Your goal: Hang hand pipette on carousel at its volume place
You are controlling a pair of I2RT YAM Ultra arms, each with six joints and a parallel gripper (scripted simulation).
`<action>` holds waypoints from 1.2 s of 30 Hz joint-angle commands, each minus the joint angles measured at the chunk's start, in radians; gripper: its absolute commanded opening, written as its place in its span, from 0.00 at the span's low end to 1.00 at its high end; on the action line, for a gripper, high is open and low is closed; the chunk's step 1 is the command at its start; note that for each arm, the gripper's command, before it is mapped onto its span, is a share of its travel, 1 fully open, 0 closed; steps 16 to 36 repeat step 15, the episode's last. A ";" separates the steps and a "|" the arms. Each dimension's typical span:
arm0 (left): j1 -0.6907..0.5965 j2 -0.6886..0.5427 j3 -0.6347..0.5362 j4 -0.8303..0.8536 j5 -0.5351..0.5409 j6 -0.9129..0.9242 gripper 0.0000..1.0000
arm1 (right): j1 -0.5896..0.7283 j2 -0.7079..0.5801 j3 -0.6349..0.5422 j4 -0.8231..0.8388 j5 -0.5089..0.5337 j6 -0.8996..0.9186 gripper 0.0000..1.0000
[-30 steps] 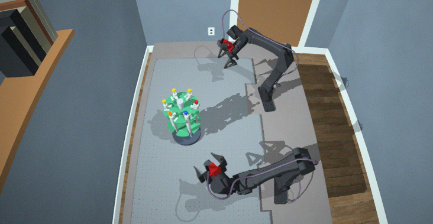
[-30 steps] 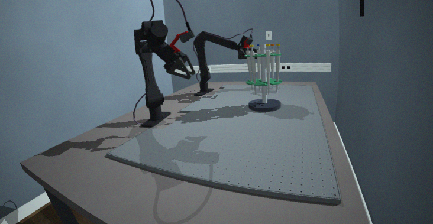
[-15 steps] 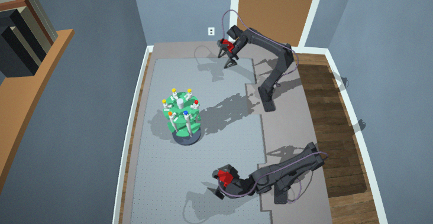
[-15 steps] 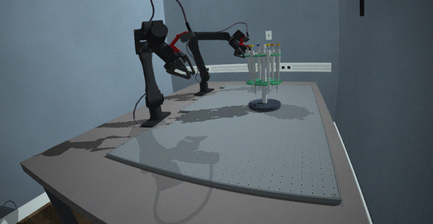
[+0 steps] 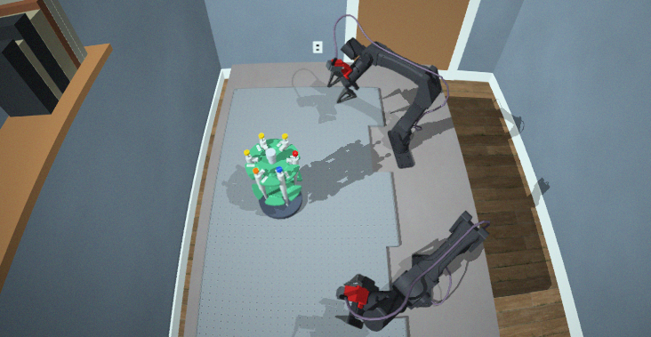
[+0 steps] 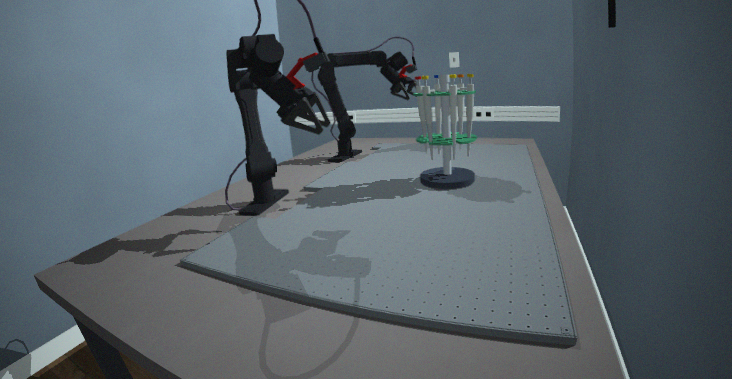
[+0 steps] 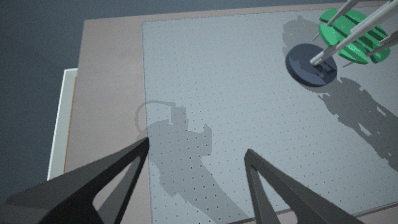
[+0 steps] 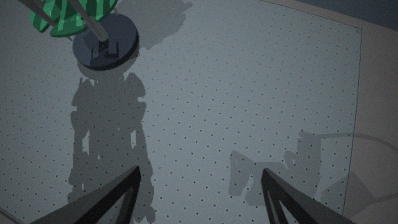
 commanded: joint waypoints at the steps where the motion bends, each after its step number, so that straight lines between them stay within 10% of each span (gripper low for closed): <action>1: 0.006 0.019 0.040 -0.069 0.045 0.072 1.00 | -0.008 0.000 0.024 0.014 -0.021 -0.005 1.00; 36: 0.007 0.024 0.044 -0.077 0.045 0.079 1.00 | -0.008 0.000 0.024 0.014 -0.021 -0.005 1.00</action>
